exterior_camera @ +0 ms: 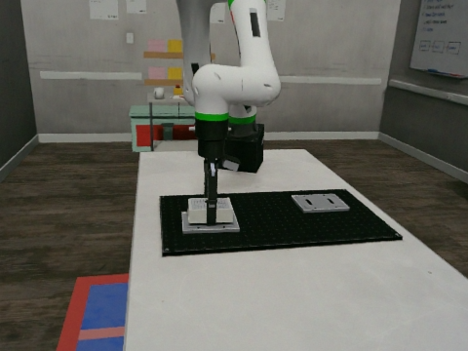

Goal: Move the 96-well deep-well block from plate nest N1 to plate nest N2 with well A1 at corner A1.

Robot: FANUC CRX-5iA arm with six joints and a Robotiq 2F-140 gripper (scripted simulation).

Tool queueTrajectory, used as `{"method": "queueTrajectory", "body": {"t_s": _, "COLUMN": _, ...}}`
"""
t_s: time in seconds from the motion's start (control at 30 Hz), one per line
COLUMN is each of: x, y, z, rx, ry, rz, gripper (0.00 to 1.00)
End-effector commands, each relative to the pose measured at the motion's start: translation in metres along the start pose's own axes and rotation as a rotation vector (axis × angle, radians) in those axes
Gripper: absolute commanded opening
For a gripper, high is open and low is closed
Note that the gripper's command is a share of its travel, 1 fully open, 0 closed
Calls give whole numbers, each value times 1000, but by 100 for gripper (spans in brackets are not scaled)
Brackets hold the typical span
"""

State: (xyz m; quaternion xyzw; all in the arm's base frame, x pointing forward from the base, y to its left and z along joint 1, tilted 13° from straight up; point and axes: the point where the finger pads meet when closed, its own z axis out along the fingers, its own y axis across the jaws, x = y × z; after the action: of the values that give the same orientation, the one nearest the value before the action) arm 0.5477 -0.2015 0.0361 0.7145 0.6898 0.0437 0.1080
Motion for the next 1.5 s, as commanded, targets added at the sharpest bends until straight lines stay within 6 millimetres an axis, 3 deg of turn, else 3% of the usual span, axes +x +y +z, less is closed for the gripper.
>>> {"method": "queueTrajectory", "body": {"t_s": 0.0, "x": 0, "y": 1, "z": -1, "rx": -1, "ry": 0, "rz": 0, "gripper": 10}}
{"method": "queueTrajectory", "body": {"t_s": 1.47, "x": 0, "y": 1, "z": 5, "rx": -1, "ry": 0, "rz": 0, "gripper": 10}}
